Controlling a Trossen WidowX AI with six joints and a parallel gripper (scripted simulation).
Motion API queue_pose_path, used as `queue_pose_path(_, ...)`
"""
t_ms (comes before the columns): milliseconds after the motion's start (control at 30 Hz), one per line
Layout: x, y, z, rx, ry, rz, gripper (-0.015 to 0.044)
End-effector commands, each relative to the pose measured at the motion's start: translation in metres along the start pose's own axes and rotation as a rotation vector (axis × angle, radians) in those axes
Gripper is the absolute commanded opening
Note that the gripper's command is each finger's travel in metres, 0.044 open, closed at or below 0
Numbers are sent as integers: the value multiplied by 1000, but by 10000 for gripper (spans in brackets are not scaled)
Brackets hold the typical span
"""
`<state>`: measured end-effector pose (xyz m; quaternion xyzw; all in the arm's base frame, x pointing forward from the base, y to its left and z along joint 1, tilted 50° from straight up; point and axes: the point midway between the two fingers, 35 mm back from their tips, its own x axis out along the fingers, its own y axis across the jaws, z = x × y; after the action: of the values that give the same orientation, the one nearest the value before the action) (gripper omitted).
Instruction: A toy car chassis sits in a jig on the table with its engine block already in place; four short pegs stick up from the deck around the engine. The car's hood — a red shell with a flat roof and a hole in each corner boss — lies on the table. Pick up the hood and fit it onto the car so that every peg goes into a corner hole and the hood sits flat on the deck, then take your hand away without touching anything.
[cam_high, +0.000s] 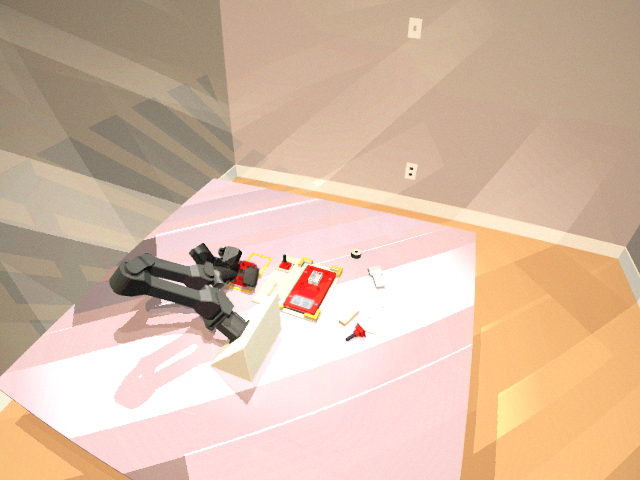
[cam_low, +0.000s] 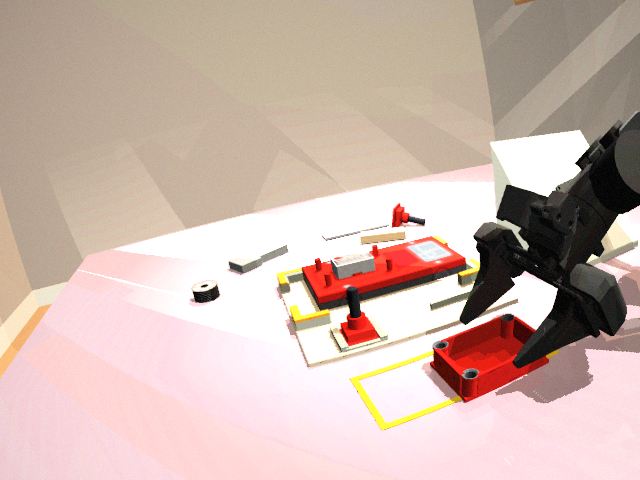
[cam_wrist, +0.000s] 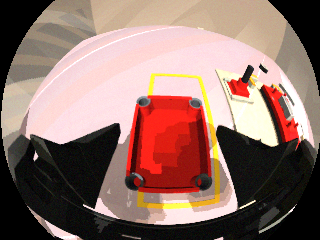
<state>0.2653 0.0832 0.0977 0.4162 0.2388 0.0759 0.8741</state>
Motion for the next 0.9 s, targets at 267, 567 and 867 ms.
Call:
queue_pose_path(267, 3, -1, -5, 6, 0, -3, 440)
queue_pose_path(567, 6, -1, -9, 7, 0, -3, 440)
queue_pose_path(867, 7, 0, -10, 1, 0, 0, 387)
